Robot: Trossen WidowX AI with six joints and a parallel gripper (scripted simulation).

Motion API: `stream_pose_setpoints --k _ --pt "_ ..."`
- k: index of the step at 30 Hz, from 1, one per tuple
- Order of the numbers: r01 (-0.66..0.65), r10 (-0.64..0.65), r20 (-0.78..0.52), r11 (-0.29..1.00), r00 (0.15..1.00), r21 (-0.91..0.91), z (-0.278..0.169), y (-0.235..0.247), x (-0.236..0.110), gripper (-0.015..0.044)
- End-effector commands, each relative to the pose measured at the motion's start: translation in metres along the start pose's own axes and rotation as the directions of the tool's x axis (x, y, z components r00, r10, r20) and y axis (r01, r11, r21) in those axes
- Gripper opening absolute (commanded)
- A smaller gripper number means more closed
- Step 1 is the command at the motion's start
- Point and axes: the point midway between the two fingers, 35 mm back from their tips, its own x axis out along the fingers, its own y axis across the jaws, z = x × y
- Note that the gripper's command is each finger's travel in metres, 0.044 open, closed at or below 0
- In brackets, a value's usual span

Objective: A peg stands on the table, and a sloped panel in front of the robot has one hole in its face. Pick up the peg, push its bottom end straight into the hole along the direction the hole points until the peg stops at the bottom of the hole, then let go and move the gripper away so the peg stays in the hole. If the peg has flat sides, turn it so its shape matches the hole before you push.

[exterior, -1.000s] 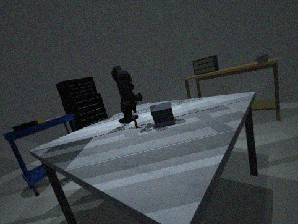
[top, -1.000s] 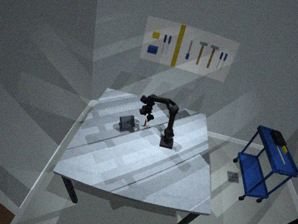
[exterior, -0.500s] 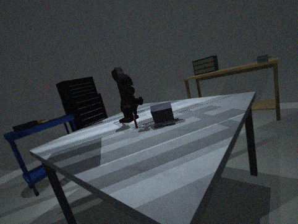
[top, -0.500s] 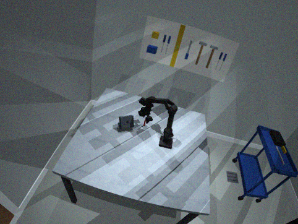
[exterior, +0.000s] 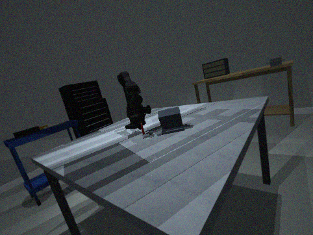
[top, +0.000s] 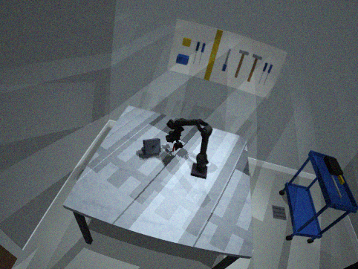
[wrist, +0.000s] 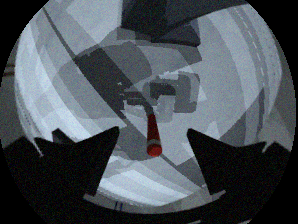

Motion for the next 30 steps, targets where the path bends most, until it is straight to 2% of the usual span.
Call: stream_pose_setpoints --k 1,5,20,27,30 --pt "-0.001 0.001 -0.005 1.0 1.0 -0.004 -0.0013 0.0009 0.0072 0.044" --pt "-0.001 0.001 -0.005 1.0 1.0 -0.004 -0.0016 0.0013 0.011 0.044" --pt "-0.001 0.001 -0.001 1.0 1.0 0.0 -0.0005 0.0009 0.0075 0.0046" --pt "-0.001 0.001 -0.001 1.0 1.0 0.0 -0.0005 0.0008 0.0069 0.0" --pt "-0.001 0.001 -0.001 1.0 1.0 0.0 -0.0001 0.0001 0.0014 0.0"
